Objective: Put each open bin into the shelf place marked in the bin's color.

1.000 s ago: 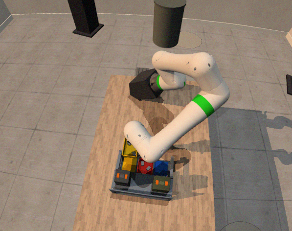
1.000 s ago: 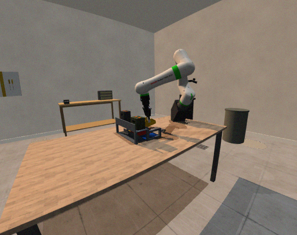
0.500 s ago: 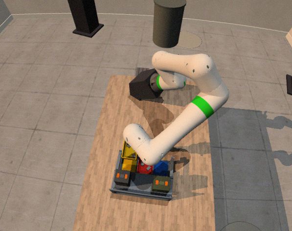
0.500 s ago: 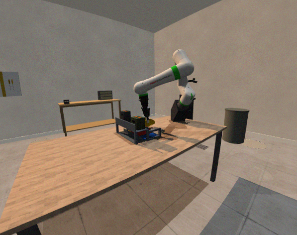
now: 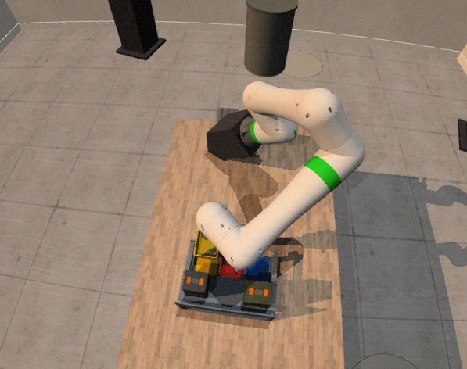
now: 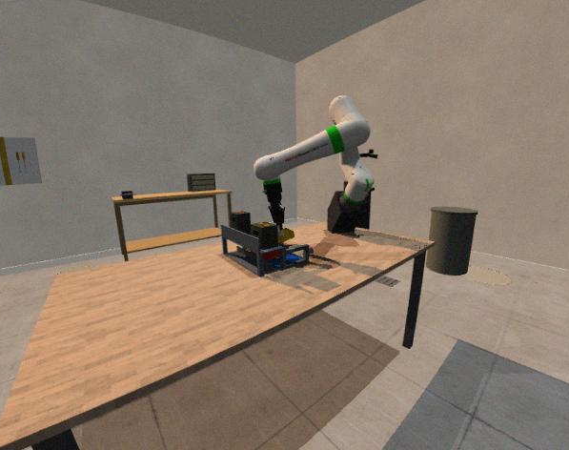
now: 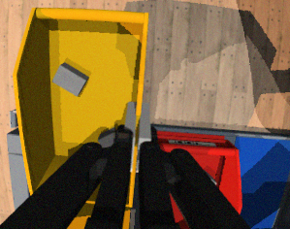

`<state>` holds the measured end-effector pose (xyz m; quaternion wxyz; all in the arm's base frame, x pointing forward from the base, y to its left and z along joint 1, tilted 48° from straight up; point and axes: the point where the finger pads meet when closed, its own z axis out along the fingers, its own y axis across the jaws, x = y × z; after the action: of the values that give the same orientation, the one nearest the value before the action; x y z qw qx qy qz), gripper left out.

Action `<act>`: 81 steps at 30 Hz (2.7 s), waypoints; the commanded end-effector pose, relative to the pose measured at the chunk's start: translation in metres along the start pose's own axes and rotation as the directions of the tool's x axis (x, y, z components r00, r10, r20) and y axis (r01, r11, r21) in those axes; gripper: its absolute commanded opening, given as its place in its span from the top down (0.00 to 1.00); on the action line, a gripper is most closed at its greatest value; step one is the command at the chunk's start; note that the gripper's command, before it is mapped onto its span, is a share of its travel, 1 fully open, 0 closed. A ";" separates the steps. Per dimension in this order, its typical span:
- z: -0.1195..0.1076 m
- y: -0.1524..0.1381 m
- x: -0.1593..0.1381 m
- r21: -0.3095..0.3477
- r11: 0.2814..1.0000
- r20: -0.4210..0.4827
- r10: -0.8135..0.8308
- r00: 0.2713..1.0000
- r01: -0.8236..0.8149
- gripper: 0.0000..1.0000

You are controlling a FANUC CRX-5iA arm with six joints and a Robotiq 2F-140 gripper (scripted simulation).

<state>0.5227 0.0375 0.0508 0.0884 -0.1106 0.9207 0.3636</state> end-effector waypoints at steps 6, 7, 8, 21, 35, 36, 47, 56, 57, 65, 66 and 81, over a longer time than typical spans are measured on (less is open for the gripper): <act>-0.002 0.000 -0.007 0.000 1.000 0.000 0.000 1.000 0.000 1.00; -0.002 0.000 -0.007 0.000 1.000 0.000 0.000 1.000 0.000 1.00; -0.002 0.000 -0.009 0.000 1.000 0.000 0.000 1.000 0.000 1.00; -0.004 0.000 -0.020 0.000 1.000 0.000 0.000 1.000 0.000 1.00; -0.005 0.000 -0.028 0.000 1.000 0.000 0.000 1.000 0.000 1.00; -0.005 0.000 -0.028 0.000 1.000 0.000 0.000 1.000 0.000 1.00; -0.005 0.000 -0.031 0.000 1.000 0.000 0.000 1.000 0.000 1.00; -0.006 0.000 -0.032 0.000 1.000 0.000 0.000 1.000 0.000 1.00; -0.006 0.000 -0.032 0.000 1.000 0.000 0.000 1.000 0.000 1.00; -0.006 0.000 -0.032 0.000 1.000 0.000 0.000 1.000 0.000 1.00; -0.006 0.000 -0.032 0.000 1.000 0.000 0.000 1.000 0.000 1.00; -0.006 0.000 -0.032 0.000 1.000 0.000 0.000 1.000 0.000 1.00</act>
<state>0.5533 0.0382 0.0626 0.0883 -0.1106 0.9207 0.3636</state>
